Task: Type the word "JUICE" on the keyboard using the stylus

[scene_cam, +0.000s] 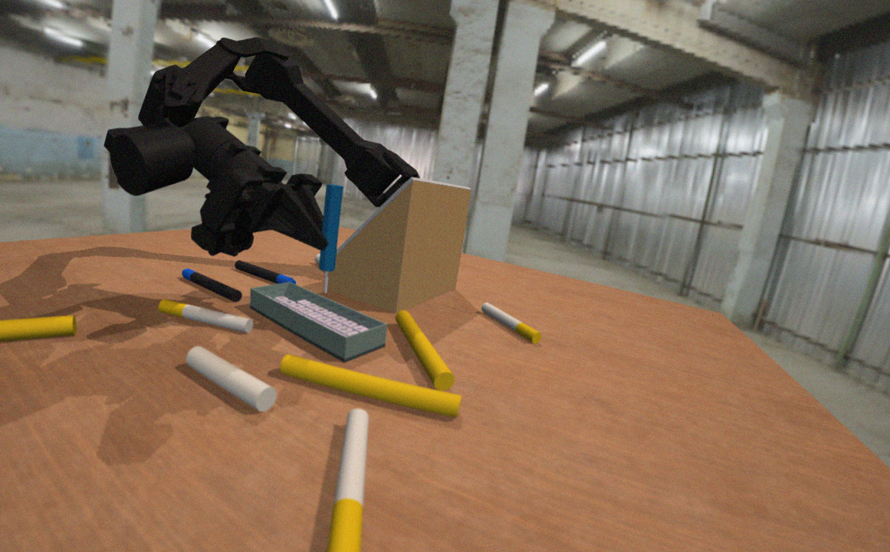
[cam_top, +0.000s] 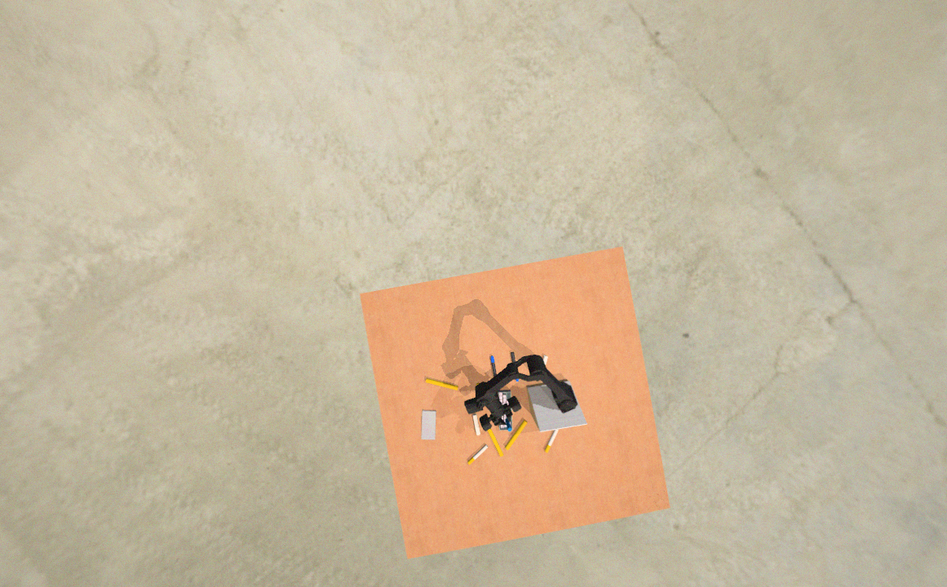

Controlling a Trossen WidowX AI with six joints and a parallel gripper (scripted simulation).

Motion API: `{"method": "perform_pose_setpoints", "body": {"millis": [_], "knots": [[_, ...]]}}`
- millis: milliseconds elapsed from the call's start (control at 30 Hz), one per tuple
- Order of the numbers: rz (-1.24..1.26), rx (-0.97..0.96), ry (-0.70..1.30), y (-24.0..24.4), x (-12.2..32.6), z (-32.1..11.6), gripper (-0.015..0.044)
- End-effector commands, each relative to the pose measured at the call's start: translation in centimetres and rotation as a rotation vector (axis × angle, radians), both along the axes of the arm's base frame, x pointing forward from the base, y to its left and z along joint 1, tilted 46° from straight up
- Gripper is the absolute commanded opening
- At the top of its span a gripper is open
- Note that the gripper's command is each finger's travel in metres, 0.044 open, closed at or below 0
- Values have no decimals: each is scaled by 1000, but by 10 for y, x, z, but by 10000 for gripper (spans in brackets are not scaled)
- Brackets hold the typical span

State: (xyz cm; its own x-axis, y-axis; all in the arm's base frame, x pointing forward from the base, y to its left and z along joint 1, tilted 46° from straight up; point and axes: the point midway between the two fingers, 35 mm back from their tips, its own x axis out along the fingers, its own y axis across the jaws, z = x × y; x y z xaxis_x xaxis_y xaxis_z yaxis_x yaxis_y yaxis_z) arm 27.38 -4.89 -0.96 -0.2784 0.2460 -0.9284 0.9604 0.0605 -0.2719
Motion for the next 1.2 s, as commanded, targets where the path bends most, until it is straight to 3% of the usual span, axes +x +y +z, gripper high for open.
{"method": "perform_pose_setpoints", "body": {"millis": [0, 300, 900, 1000, 1167], "knots": [[1, 0, 0, -5, -5, 7, 0], [-3, 3, 0, -28, -31, 43, 0], [-3, 2, 1, -43, -36, 30, 0], [-3, 2, 1, -45, -37, 28, 79], [-3, 2, 1, -45, -37, 28, 81]]}}
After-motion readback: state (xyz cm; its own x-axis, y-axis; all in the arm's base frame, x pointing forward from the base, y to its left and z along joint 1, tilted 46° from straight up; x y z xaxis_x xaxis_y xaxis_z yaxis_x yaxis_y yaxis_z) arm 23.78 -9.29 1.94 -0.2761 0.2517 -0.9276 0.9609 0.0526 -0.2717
